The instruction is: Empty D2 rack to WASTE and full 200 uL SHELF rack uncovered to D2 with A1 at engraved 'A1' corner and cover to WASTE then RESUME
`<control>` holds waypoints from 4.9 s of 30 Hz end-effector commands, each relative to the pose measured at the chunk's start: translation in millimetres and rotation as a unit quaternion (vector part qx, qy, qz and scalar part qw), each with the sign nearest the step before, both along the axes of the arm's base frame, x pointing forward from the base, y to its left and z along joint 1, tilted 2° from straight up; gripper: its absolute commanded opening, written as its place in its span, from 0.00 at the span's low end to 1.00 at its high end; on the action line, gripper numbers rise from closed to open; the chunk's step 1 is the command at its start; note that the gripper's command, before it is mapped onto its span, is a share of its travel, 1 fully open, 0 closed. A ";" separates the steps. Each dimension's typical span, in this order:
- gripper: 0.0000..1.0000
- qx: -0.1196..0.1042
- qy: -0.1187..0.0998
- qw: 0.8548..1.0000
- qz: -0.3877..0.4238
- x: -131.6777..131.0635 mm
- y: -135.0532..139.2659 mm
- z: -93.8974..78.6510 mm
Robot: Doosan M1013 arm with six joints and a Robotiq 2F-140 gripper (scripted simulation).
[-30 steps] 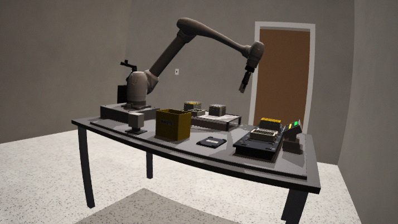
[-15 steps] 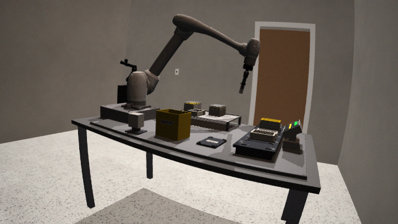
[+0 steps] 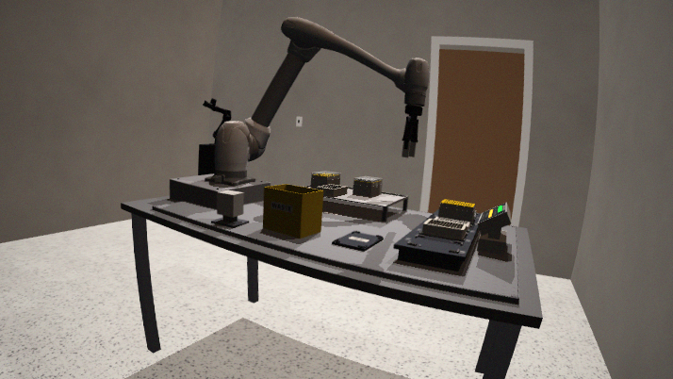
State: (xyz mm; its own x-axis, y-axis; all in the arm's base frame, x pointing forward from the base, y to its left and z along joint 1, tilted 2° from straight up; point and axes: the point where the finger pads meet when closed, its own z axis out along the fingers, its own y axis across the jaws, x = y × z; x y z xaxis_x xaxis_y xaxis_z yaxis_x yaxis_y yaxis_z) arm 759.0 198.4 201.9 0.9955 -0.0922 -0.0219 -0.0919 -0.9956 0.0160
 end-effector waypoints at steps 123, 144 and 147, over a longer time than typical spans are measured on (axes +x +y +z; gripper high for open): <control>0.77 -0.002 -0.015 0.913 0.408 -121.4 -164.2 22.2; 0.77 -0.002 -0.010 0.825 0.565 -190.8 -106.9 19.5; 0.77 -0.002 -0.010 0.813 0.582 -198.5 -100.5 19.2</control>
